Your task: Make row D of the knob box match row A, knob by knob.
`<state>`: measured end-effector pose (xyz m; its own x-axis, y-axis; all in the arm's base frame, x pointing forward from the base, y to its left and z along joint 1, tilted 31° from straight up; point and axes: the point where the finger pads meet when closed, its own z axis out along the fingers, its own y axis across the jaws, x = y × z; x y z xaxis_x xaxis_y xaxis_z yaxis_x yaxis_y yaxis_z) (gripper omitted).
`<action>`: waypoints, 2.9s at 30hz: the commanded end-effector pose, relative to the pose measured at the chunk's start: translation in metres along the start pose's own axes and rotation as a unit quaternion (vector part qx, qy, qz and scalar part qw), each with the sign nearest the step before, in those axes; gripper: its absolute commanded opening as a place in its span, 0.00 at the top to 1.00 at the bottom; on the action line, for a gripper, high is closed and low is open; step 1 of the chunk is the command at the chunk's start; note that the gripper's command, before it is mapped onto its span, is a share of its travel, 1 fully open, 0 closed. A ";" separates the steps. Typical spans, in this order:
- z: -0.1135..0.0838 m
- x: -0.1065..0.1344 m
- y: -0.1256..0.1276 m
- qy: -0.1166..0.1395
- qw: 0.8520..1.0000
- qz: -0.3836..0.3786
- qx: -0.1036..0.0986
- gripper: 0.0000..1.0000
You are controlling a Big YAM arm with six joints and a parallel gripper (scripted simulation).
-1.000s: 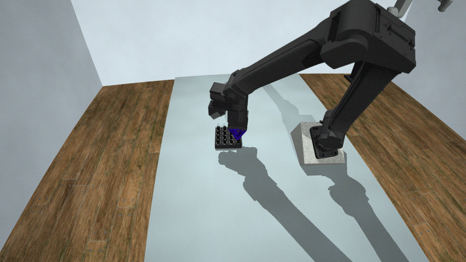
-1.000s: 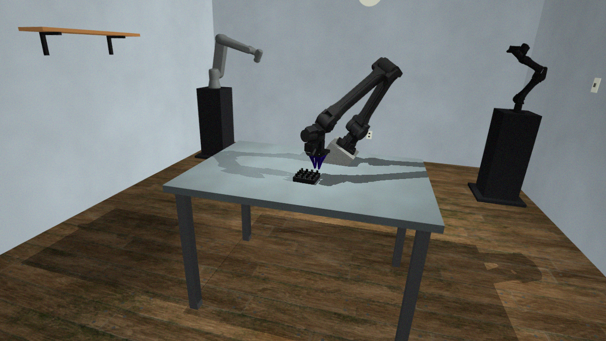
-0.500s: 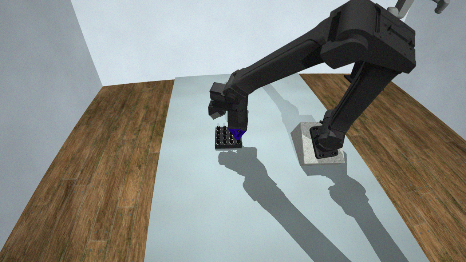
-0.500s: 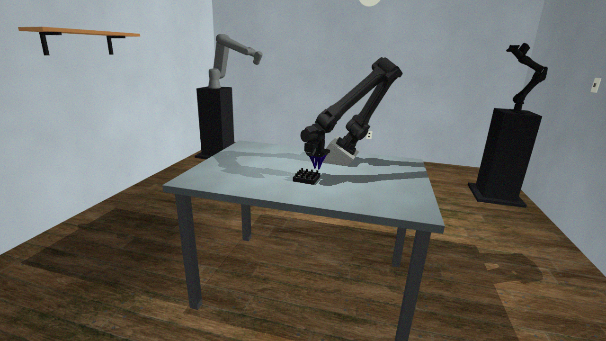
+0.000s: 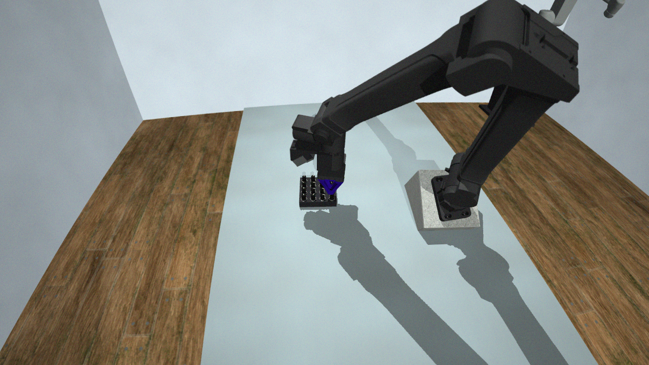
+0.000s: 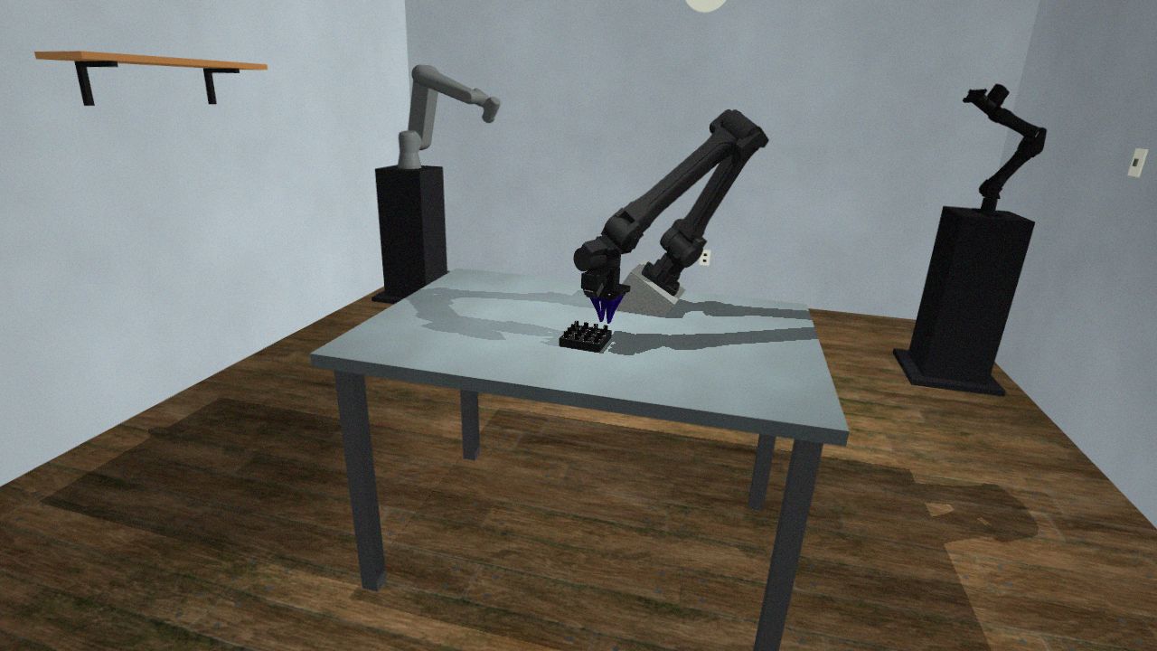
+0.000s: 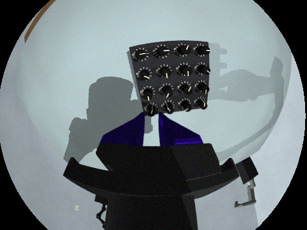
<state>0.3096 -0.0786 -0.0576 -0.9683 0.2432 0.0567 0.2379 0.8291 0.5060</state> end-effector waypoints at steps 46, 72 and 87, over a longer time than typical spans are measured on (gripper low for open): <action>-0.001 0.002 -0.003 -0.005 1.000 -0.002 -0.001 0.80; -0.001 0.002 -0.003 -0.005 1.000 -0.002 -0.001 0.80; -0.001 0.002 -0.003 -0.005 1.000 -0.002 -0.001 0.80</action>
<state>0.3005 -0.0747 -0.0606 -0.9674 0.2432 0.0705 0.2446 0.8251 0.5094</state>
